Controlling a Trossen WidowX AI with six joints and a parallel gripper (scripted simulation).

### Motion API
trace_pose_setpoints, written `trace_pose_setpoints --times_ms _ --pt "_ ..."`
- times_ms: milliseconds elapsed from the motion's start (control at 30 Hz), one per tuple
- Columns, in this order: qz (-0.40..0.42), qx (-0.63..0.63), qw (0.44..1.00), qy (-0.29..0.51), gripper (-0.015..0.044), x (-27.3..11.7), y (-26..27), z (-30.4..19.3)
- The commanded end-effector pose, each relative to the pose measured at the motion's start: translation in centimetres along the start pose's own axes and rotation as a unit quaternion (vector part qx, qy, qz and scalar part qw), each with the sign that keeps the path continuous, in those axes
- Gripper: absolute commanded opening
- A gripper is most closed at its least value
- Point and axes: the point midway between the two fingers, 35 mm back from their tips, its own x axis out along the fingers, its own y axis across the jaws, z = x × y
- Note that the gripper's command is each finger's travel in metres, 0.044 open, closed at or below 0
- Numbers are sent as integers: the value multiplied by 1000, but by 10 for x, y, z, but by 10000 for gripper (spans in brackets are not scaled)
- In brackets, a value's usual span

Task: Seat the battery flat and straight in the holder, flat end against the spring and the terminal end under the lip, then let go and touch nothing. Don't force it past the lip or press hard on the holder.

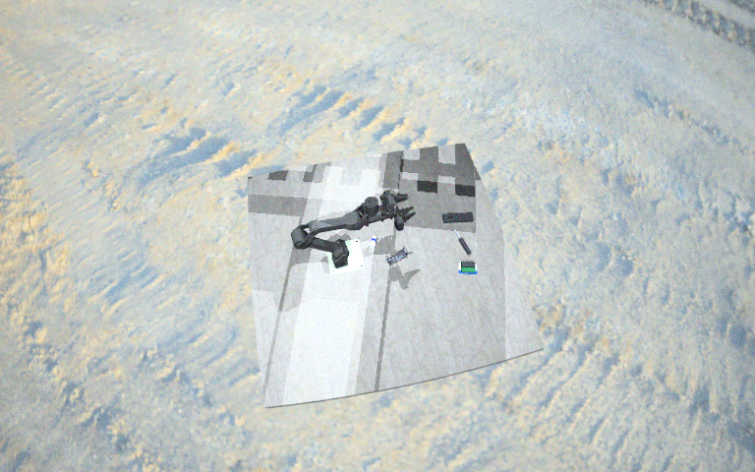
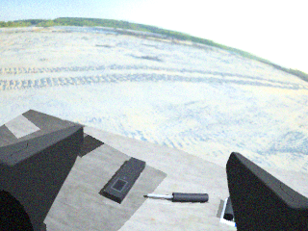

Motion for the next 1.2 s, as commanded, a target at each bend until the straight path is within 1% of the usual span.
trace_pose_setpoints --times_ms 0,33,100,167,233,333,433,533,567,700,867,933,1167 --pt "1 8 1000 5 374 1 1 -2" --pt "3 32 999 21 347 2 2 -9" --pt "3 119 990 81 295 6 8 -33" --pt "-9 211 967 145 248 7 14 -59" --pt "-34 297 932 207 248 4 20 -85" --pt "-94 412 859 289 248 -6 28 -121" --pt "-178 506 767 353 248 -23 35 -153" --pt "-281 574 661 393 248 -45 40 -180" --pt "-318 591 624 400 248 -54 41 -188" --pt "-437 625 508 400 248 -82 43 -207" --pt "-587 627 369 355 248 -121 43 -220" --pt "-611 624 347 343 248 -127 43 -221" --pt "-611 624 346 343 248 -127 43 -221"
